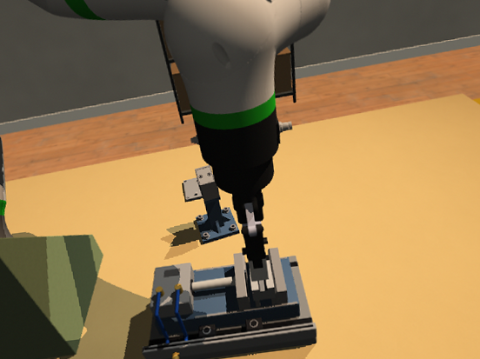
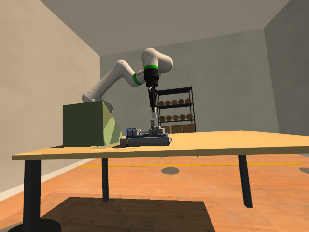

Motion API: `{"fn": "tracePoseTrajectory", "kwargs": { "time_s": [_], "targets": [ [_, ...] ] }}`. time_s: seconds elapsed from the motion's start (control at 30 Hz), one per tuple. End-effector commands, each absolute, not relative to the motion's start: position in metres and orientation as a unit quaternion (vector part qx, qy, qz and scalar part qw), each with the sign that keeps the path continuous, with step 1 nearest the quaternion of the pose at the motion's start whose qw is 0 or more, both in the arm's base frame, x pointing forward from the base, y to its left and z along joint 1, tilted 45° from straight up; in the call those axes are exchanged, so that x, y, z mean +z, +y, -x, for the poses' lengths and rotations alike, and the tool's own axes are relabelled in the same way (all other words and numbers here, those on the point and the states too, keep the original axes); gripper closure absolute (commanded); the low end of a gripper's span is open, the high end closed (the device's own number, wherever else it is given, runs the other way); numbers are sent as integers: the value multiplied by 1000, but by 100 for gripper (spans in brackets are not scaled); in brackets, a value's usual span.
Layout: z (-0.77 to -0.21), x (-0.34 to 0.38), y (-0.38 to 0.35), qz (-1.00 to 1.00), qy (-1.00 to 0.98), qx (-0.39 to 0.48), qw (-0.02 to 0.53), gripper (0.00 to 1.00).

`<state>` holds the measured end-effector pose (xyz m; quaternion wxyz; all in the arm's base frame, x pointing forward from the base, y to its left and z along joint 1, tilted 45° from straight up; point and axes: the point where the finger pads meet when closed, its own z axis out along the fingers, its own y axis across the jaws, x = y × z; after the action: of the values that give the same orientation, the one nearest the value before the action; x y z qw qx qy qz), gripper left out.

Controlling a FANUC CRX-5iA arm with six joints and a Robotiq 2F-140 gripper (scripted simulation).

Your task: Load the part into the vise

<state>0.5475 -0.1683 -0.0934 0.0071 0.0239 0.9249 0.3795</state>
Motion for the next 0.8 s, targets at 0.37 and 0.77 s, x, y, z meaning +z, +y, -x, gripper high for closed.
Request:
{"fn": "tracePoseTrajectory", "kwargs": {
  "time_s": [0.37, 0.77],
  "targets": [
    [-549, -102, -160, -24, 925, 379, 7, 100],
    [-550, -115, -148, -24, 925, 379, 7, 100]
  ]
}}
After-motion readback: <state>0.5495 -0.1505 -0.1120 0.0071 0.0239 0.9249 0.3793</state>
